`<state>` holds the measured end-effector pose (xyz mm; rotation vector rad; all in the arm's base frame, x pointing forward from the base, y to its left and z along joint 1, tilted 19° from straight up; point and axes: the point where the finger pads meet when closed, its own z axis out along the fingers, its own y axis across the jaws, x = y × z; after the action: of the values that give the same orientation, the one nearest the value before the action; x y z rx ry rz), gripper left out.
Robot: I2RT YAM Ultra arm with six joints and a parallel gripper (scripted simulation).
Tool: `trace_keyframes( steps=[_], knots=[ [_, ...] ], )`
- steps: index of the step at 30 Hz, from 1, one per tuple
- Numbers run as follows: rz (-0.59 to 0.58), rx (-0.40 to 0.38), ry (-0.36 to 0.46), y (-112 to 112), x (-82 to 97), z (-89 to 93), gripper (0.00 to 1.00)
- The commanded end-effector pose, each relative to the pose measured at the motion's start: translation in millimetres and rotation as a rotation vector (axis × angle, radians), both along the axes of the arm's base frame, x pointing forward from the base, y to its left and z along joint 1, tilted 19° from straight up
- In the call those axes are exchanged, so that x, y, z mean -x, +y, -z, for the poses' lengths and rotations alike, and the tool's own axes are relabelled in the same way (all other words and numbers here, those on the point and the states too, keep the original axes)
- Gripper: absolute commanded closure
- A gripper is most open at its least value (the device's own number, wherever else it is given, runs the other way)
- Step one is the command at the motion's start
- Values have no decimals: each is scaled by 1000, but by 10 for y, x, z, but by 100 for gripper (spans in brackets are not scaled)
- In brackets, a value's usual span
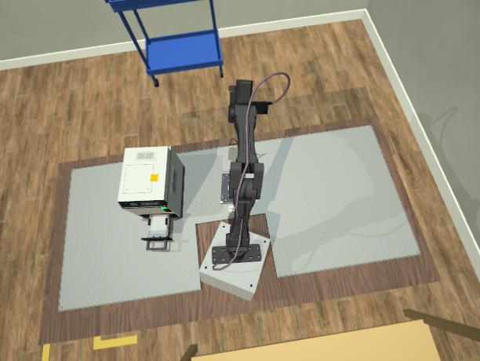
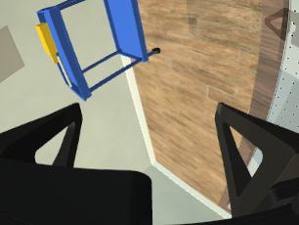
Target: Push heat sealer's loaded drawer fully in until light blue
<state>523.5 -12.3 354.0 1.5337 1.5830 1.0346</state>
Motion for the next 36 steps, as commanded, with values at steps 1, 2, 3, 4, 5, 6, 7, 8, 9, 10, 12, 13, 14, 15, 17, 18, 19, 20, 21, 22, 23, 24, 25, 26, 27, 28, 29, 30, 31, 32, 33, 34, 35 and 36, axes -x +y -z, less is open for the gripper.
trace_keyframes(
  steps=[1, 2, 3, 4, 5, 6, 7, 8, 9, 10, 12, 13, 14, 15, 17, 18, 19, 20, 21, 22, 23, 24, 25, 26, 27, 28, 29, 30, 31, 32, 33, 34, 35, 36],
  knots=[
    [-1, 1, -18, 6, 16, -76, 0],
    [-1, 1, -18, 6, 16, -76, 0],
    [-1, 1, -18, 6, 16, -76, 0],
    [-1, 1, -18, 6, 16, -76, 0],
    [-1, 1, -18, 6, 16, -76, 0],
    [-1, 1, -18, 6, 16, -76, 0],
    [-1, 1, -18, 6, 16, -76, 0],
    [-1, 1, -18, 6, 16, -76, 0],
    [-1, 1, -18, 6, 16, -76, 0],
    [-1, 1, -18, 6, 16, -76, 0],
    [-1, 1, -18, 6, 16, -76, 0],
    [-1, 1, -18, 6, 16, -76, 0],
    [-1, 1, -18, 6, 16, -76, 0],
    [-1, 1, -18, 6, 16, -76, 0],
    [-1, 1, -18, 6, 16, -76, 0],
    [-49, 22, -16, 107, 7, -93, 55],
    [-78, 40, -6, 151, -8, -50, 55],
    [-106, 58, -5, 191, -3, -47, 55],
    [-116, 64, -4, 231, 2, -44, 55],
    [-115, 67, -35, 274, 83, -197, 55],
    [-115, 67, -40, 313, 100, -219, 55],
    [-100, 74, -30, 322, 101, -175, 55],
    [-100, 73, -27, 360, 82, -100, 55],
    [-100, 73, -22, 398, 87, -73, 55],
    [-127, 92, -33, 436, 115, -198, 55],
    [-170, 102, -26, 504, 118, -177, 55],
    [-199, 117, 12, 544, 43, 0, 55],
    [-211, 125, 15, 582, 49, 11, 55],
    [-210, 126, -7, 619, 106, -87, 55],
    [-194, 135, -20, 625, 141, -144, 55],
    [-194, 135, -20, 625, 141, -144, 55],
    [-194, 135, -20, 625, 141, -144, 55],
    [-238, 143, 6, 695, 98, -22, 55],
    [-267, 160, 23, 735, 76, 54, 55]
  ],
)
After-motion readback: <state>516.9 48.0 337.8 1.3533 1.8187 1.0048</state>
